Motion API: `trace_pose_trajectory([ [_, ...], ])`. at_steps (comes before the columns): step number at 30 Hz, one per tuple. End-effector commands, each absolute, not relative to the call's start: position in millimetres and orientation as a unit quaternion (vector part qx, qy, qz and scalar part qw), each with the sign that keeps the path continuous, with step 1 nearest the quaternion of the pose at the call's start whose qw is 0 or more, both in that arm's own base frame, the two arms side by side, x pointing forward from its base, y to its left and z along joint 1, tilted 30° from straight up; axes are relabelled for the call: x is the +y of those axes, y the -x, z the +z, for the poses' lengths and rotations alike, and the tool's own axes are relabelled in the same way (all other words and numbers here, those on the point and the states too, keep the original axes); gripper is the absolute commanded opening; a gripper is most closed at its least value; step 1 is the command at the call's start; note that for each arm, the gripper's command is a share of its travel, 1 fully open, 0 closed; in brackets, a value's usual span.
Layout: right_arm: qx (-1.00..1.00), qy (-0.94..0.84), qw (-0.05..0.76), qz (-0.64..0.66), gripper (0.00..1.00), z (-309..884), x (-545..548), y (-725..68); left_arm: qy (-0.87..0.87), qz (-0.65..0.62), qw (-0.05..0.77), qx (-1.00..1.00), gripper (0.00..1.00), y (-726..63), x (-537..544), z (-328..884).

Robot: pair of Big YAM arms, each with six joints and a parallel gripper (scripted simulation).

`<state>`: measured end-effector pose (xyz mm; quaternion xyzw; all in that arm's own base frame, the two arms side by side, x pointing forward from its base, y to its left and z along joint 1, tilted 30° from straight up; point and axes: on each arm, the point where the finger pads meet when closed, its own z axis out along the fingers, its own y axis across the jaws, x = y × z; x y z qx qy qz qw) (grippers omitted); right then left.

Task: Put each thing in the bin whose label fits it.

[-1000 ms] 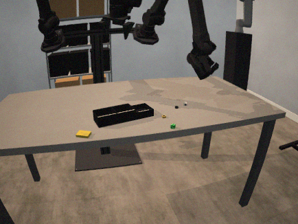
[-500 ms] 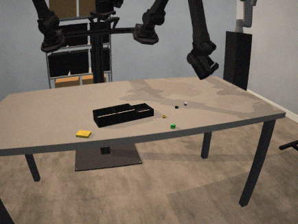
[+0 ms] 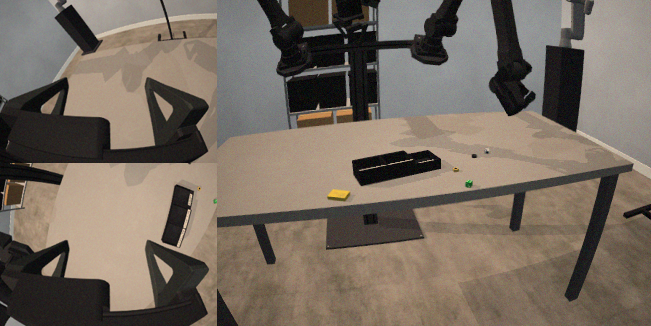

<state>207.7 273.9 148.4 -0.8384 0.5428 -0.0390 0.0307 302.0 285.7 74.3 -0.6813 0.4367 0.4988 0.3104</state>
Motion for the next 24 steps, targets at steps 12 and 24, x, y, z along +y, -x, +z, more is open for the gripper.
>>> trace_pose_trajectory([
  [12, 0.657, 0.75, 0.073, -0.005, 1.0, 144, 235, -170, 0.682, 0.498, 0.312, 0.435, 1.0, -302, 286, 77],
  [24, 0.718, 0.69, 0.082, 0.024, 1.0, 126, 206, -141, 0.682, 0.498, 0.312, 0.435, 1.0, -302, 286, 77],
])
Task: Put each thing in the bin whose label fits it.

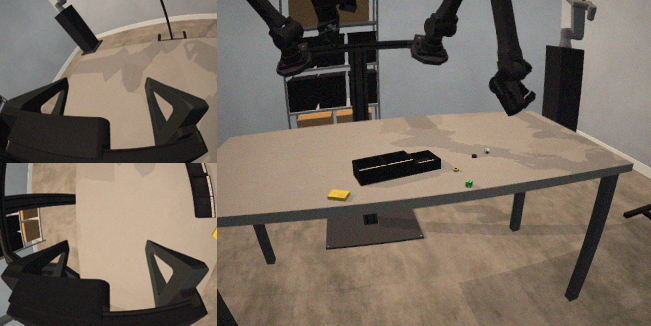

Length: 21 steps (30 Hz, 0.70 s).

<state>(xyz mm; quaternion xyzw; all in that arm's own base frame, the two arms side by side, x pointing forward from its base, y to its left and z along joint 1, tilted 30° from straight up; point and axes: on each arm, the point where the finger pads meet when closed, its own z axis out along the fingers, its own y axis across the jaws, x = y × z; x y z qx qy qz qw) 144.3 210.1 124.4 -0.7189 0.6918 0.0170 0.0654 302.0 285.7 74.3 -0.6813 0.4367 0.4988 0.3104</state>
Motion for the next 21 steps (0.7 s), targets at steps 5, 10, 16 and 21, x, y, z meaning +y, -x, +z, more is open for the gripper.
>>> trace_pose_trajectory([
  [5, 0.744, 0.662, 0.085, 0.038, 1.0, 116, 194, -128, 0.682, 0.498, 0.312, 0.435, 1.0, -302, 286, 77],
  [10, 0.765, 0.636, 0.086, 0.051, 1.0, 106, 184, -118, 0.682, 0.498, 0.312, 0.435, 1.0, -302, 286, 77],
  [16, 0.78, 0.616, 0.087, 0.06, 1.0, 98, 177, -110, 0.682, 0.498, 0.312, 0.435, 1.0, -302, 286, 77],
  [21, 0.796, 0.595, 0.087, 0.07, 1.0, 89, 169, -102, 0.682, 0.498, 0.312, 0.435, 1.0, -302, 286, 77],
])
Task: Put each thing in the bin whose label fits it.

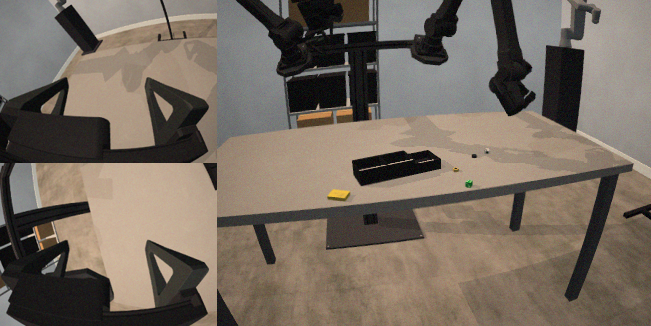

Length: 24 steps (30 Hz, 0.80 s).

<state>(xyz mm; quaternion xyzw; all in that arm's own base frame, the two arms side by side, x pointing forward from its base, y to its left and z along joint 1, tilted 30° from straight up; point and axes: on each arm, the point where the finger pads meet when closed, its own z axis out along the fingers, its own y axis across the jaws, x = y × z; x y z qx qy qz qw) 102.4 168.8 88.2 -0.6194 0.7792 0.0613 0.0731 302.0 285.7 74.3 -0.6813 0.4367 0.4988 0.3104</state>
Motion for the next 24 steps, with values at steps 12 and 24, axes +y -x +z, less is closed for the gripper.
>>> trace_pose_trajectory([
  [12, 0.818, 0.563, 0.086, 0.085, 1.0, 75, 159, -91, 0.682, 0.498, 0.312, 0.435, 1.0, -302, 286, 77],
  [24, 0.83, 0.543, 0.086, 0.094, 1.0, 66, 153, -84, 0.682, 0.498, 0.312, 0.435, 1.0, -302, 286, 77],
])
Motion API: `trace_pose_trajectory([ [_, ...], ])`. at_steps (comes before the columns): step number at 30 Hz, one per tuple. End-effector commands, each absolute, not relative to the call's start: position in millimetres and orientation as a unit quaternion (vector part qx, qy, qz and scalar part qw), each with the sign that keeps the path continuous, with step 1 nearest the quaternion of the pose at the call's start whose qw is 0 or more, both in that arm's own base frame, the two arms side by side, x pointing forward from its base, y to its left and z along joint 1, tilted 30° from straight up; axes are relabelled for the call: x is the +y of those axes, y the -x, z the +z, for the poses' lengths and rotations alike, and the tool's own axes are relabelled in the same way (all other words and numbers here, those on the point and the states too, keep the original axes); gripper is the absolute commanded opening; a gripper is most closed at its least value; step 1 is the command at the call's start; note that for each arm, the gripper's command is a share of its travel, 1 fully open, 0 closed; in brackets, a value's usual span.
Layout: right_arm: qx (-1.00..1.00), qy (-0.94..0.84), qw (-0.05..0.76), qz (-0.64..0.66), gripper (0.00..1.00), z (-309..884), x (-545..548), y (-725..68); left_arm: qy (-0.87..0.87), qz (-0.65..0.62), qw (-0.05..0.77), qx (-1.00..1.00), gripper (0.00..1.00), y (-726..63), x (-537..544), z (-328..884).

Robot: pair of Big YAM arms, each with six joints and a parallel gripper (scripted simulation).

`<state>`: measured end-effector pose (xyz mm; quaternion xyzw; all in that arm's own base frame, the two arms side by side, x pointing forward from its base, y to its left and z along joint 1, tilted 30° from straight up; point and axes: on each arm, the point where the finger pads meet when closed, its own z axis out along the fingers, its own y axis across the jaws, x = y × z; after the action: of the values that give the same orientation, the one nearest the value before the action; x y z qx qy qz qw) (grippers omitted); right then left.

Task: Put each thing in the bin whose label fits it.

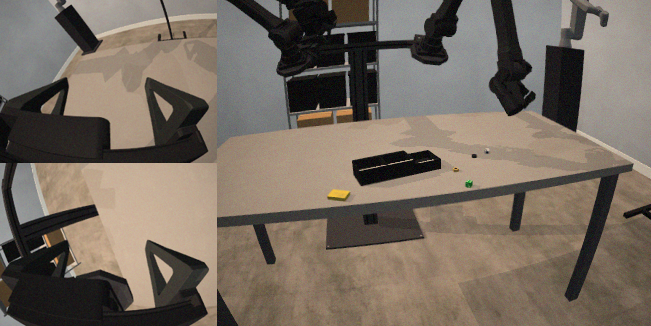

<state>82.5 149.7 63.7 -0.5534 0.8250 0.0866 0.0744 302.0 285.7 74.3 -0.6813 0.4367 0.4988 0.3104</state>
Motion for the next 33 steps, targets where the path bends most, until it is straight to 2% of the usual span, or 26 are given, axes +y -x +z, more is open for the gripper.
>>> trace_pose_trajectory([
  [1, 0.83, 0.543, 0.086, 0.094, 1.0, 66.2, 153.2, -84.3, 0.682, 0.498, 0.312, 0.435, 1.0, -302.3, 286.1, 76.6],
  [33, 0.837, 0.531, 0.086, 0.096, 1.0, 63.1, 150.4, -83.8, 0.682, 0.498, 0.312, 0.435, 1.0, -302.3, 286.1, 76.6],
])
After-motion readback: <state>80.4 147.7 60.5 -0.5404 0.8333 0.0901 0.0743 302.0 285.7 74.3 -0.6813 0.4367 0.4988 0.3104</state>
